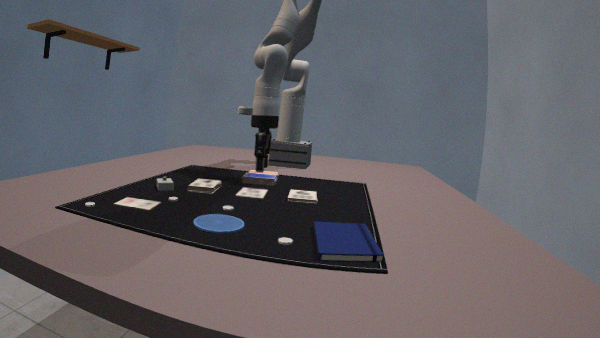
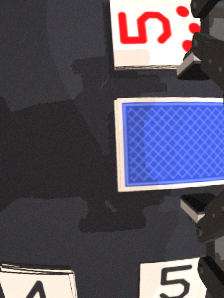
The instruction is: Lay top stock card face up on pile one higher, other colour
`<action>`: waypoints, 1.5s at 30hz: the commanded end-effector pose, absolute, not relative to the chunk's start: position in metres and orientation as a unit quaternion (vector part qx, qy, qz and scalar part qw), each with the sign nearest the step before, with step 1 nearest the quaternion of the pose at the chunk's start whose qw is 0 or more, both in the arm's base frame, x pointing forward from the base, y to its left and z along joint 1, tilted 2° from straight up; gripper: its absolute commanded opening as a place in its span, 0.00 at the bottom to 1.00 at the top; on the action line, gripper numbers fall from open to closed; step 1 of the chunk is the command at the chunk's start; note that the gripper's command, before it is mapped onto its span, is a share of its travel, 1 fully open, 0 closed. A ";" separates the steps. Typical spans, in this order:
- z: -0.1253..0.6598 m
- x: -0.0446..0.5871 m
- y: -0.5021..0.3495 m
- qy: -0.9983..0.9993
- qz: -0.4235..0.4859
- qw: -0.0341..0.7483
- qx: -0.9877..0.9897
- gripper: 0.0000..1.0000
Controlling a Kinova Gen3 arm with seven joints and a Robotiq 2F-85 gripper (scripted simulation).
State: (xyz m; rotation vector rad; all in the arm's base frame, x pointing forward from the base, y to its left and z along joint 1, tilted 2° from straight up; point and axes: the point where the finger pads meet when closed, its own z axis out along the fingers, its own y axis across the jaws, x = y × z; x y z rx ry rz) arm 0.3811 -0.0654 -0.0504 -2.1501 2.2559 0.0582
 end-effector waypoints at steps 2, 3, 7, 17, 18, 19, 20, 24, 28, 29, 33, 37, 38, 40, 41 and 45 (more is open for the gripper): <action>-0.051 0.385 -0.068 0.721 0.014 0.013 -0.693 0.85; -0.051 0.385 -0.068 0.721 0.014 0.013 -0.693 0.85; -0.051 0.385 -0.068 0.721 0.014 0.013 -0.693 0.71; -0.051 0.385 -0.068 0.721 0.014 0.013 -0.693 0.71; -0.051 0.385 -0.068 0.721 0.014 0.013 -0.693 0.71; -0.051 0.385 -0.068 0.721 0.014 0.013 -0.693 0.71; -0.051 0.385 -0.068 0.721 0.014 0.013 -0.693 0.71; -0.051 0.385 -0.068 0.721 0.014 0.013 -0.693 0.71; -0.051 0.385 -0.068 0.721 0.014 0.013 -0.693 0.71; -0.051 0.385 -0.068 0.721 0.014 0.013 -0.693 0.71; -0.051 0.385 -0.068 0.721 0.014 0.013 -0.693 0.85; -0.051 0.385 -0.068 0.721 0.014 0.013 -0.693 0.85; -0.051 0.385 -0.068 0.721 0.014 0.013 -0.693 0.85; -0.051 0.385 -0.068 0.721 0.014 0.013 -0.693 0.85; -0.051 0.385 -0.068 0.721 0.014 0.013 -0.693 0.85; -0.051 0.385 -0.068 0.721 0.014 0.013 -0.693 0.85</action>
